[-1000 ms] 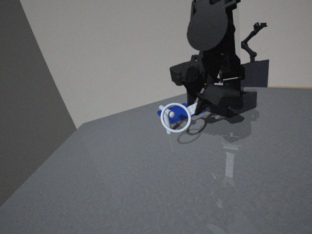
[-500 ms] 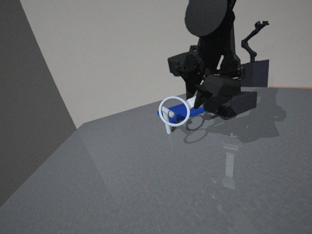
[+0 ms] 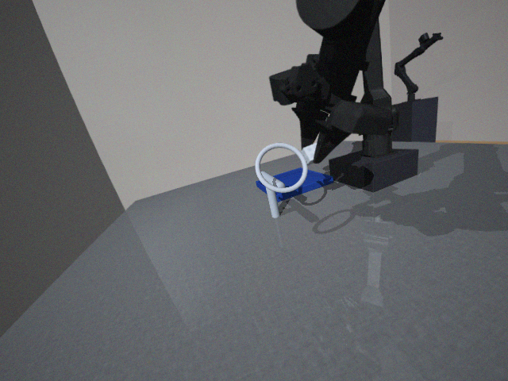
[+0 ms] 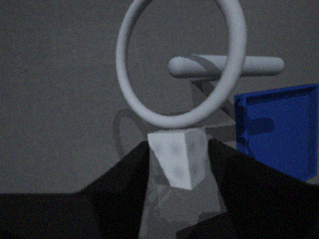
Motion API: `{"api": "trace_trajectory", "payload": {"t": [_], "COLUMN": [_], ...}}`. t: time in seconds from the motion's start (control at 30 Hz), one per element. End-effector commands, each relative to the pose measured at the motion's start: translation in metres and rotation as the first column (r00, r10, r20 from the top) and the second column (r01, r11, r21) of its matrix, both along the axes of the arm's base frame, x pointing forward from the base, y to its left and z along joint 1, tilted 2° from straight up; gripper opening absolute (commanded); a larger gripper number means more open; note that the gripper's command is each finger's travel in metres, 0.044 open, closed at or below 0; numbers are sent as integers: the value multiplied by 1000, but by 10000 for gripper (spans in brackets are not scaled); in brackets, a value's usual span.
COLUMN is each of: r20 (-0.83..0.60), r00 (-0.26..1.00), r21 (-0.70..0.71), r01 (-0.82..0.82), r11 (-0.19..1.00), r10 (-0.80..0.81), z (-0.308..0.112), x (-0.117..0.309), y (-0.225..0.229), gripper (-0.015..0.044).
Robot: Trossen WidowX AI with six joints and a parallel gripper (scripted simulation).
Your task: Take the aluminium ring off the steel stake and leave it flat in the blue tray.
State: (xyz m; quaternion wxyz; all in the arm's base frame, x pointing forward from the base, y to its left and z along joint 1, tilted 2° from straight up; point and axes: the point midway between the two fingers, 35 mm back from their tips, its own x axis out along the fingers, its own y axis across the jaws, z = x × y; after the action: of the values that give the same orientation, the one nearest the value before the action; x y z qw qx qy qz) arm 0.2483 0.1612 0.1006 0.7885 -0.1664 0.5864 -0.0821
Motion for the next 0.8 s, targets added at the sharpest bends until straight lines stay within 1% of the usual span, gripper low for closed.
{"api": "trace_trajectory", "payload": {"t": [0.0,0.37,0.77], "r20": [9,9,10], "r00": [1000,1000,1000], "r21": [6,6,7], "r01": [5,5,5], "r11": [1000,1000,1000], "r10": [-5,-5,-5], "z": [10,24,26], "x": [1,1,19], "y": [1,0,5], "gripper": [0,0,0]}}
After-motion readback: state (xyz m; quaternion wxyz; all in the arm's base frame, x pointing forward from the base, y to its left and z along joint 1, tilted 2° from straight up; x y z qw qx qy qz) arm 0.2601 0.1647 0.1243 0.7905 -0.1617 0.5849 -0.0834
